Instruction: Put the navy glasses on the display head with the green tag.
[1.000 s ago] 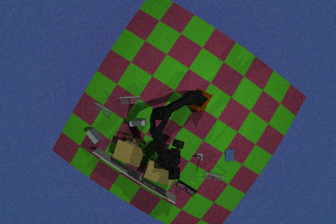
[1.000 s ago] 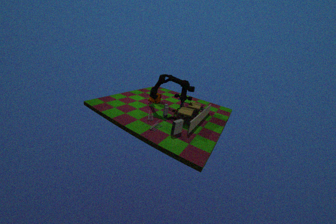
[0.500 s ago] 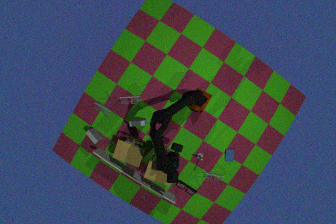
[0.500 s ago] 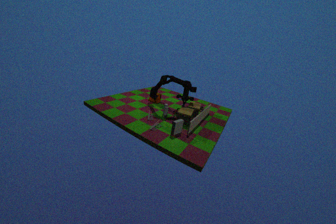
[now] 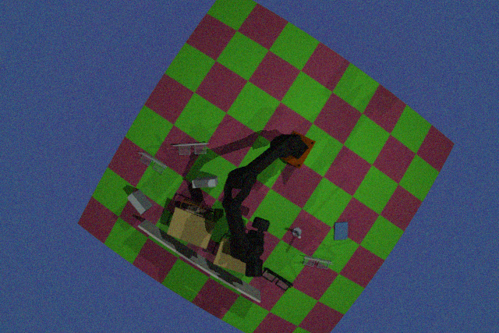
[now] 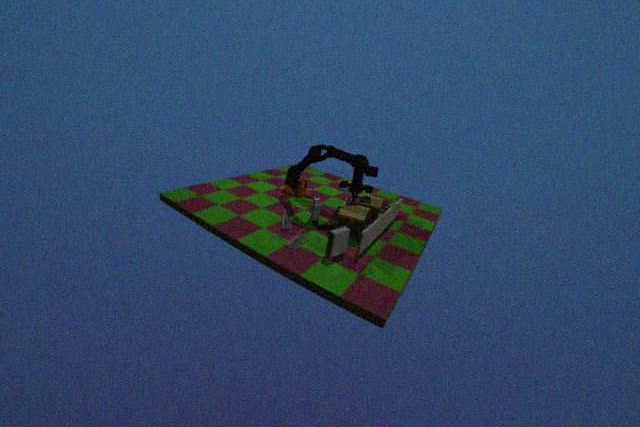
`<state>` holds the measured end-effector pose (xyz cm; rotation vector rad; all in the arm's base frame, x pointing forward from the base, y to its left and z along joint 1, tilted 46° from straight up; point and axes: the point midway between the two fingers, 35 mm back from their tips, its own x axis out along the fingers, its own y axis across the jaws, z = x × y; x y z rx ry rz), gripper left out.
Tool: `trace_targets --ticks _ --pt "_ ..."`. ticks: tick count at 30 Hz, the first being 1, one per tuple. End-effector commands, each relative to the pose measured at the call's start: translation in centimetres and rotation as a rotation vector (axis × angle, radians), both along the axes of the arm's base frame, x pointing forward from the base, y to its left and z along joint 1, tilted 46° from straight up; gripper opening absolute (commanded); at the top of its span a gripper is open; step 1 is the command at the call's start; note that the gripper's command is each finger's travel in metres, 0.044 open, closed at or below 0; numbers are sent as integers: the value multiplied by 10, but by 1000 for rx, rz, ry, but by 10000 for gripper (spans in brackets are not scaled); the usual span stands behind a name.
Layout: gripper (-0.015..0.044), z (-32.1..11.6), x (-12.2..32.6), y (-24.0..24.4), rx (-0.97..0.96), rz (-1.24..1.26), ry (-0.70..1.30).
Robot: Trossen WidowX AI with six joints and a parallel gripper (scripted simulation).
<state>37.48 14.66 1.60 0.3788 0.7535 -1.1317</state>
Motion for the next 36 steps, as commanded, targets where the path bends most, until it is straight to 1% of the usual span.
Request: trace_targets --ticks 1,30,34,36 --pt "0 1 4 2 -1 5 -4" --pt "0 -3 7 -1 -1 5 -4" --pt "105 -3 7 0 3 0 -3" --pt "107 -3 7 0 3 0 -3"
